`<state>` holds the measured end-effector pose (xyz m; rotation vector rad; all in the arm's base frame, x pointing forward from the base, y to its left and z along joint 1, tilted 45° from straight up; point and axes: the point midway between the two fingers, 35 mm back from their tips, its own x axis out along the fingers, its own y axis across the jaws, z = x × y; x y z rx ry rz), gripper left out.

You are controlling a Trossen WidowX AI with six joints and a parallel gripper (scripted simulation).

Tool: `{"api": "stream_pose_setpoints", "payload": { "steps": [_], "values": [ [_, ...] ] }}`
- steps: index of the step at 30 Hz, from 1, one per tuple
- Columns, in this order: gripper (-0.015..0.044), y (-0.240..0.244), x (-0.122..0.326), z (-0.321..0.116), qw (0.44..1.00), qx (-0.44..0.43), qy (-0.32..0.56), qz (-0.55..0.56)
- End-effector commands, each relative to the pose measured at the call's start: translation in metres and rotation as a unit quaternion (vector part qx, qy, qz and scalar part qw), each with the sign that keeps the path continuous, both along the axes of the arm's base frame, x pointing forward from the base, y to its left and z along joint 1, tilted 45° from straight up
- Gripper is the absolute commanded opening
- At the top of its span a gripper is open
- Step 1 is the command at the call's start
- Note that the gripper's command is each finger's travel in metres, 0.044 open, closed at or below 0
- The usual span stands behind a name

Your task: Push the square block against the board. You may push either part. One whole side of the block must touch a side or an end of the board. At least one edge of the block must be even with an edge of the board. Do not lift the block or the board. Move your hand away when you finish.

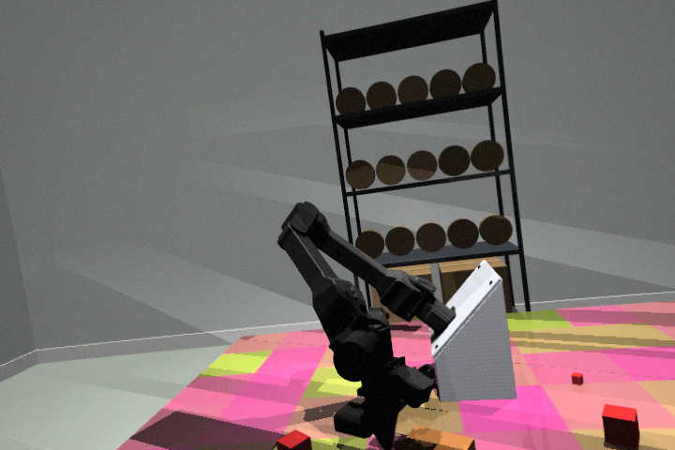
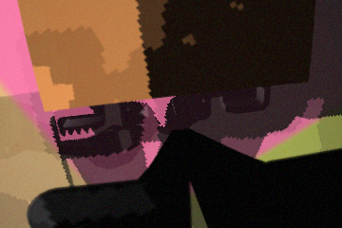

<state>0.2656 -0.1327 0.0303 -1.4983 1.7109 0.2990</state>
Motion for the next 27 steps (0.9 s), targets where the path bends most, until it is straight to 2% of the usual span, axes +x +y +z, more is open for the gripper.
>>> {"api": "stream_pose_setpoints", "payload": {
  "steps": [1,27],
  "values": [
    [0.0000,0.003,0.003,-0.004,1.000,0.003,0.001,0.003],
    [0.0000,0.028,0.024,-0.027,1.000,0.007,0.001,0.002]
  ]
}}
